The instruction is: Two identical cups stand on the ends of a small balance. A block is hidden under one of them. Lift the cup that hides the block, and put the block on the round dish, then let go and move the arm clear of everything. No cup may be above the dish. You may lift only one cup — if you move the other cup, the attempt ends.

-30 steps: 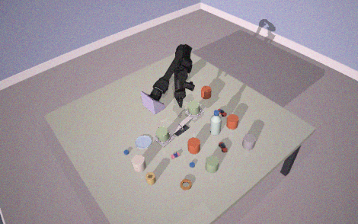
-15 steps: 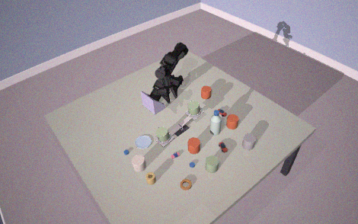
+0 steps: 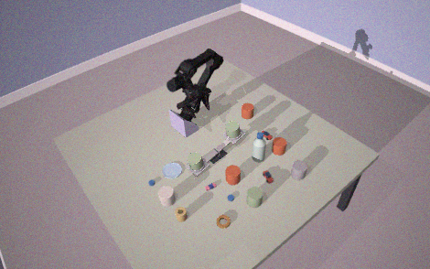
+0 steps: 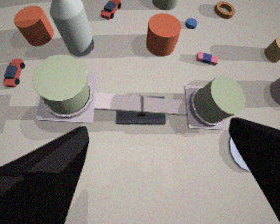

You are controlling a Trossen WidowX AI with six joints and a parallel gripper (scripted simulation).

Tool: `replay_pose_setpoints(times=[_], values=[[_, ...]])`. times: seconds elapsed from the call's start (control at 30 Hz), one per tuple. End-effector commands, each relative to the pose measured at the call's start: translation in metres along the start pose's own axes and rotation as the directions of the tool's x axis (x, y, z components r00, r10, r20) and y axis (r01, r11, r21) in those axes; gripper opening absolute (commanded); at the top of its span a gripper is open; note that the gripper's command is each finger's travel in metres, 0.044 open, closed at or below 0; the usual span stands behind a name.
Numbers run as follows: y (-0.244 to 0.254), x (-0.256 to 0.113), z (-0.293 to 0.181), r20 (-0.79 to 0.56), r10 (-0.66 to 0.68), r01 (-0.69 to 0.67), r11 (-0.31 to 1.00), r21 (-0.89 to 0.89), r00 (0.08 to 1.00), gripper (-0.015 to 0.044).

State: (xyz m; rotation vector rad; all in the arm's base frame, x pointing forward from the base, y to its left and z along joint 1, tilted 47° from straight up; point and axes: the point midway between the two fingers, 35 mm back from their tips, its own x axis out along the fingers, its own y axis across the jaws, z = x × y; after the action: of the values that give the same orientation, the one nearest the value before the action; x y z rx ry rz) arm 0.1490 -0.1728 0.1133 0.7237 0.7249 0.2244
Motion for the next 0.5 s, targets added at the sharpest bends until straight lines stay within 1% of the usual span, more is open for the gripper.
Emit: replay_pose_setpoints(times=[0.0, 0.23, 0.47], values=[[0.000, -0.007, -0.002, 0.060, 0.013, -0.018, 0.996, 0.083, 0.998, 0.0440], [-0.001, -0.006, -0.002, 0.054, 0.015, -0.020, 0.995, 0.094, 0.998, 0.0440], [-0.015, 0.004, 0.003, -0.041, 0.042, -0.030, 0.965, 0.262, 0.998, 0.0440]])
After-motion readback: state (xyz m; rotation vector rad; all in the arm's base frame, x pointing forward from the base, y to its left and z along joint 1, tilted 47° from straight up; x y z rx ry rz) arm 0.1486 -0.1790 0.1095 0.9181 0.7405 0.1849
